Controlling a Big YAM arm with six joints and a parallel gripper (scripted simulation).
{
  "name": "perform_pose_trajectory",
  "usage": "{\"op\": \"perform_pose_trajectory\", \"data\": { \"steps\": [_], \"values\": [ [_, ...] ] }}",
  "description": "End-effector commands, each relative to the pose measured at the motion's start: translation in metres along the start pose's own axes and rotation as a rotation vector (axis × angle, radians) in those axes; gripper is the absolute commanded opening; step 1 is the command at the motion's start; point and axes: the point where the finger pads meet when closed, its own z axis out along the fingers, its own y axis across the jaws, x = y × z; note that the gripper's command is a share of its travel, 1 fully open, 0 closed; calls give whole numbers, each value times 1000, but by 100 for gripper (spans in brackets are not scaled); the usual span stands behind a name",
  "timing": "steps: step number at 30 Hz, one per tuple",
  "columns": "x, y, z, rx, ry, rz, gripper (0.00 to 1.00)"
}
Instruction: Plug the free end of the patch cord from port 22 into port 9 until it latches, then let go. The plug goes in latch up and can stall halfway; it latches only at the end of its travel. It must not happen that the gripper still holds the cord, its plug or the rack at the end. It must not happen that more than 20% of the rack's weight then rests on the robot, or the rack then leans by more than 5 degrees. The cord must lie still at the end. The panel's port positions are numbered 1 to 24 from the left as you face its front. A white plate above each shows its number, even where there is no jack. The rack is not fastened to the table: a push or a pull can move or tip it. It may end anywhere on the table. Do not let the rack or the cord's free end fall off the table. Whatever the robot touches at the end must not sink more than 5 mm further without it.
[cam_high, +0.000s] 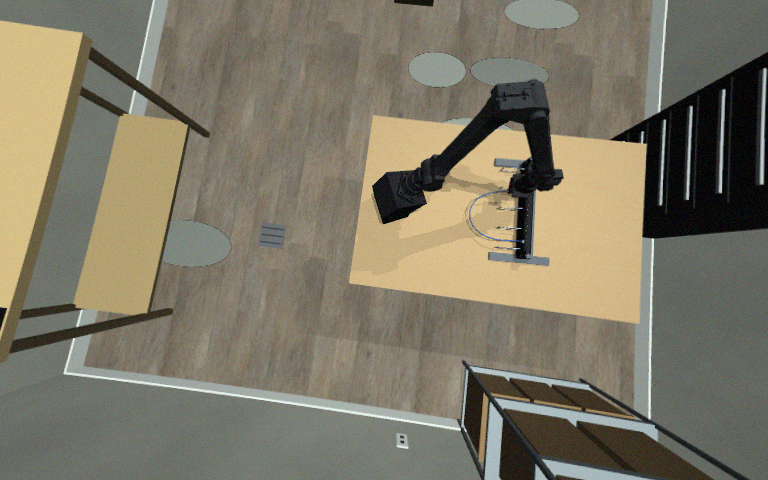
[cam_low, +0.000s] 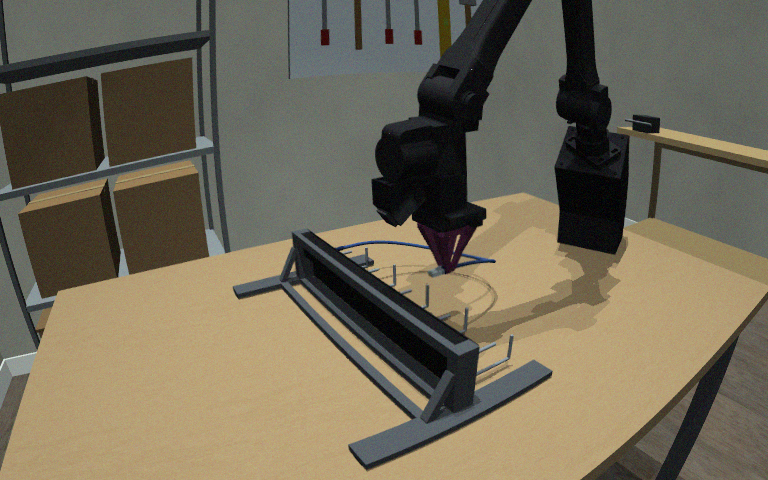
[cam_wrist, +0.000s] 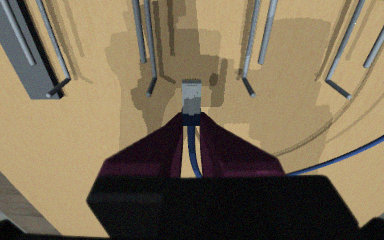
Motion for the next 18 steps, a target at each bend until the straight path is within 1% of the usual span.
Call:
{"op": "perform_pose_trajectory", "data": {
  "steps": [1, 18],
  "values": [
    [-27, 1, -5, -2, -33, -1, 0],
    [-49, 6, 13, -8, -49, -5, 0]
  ]
}}
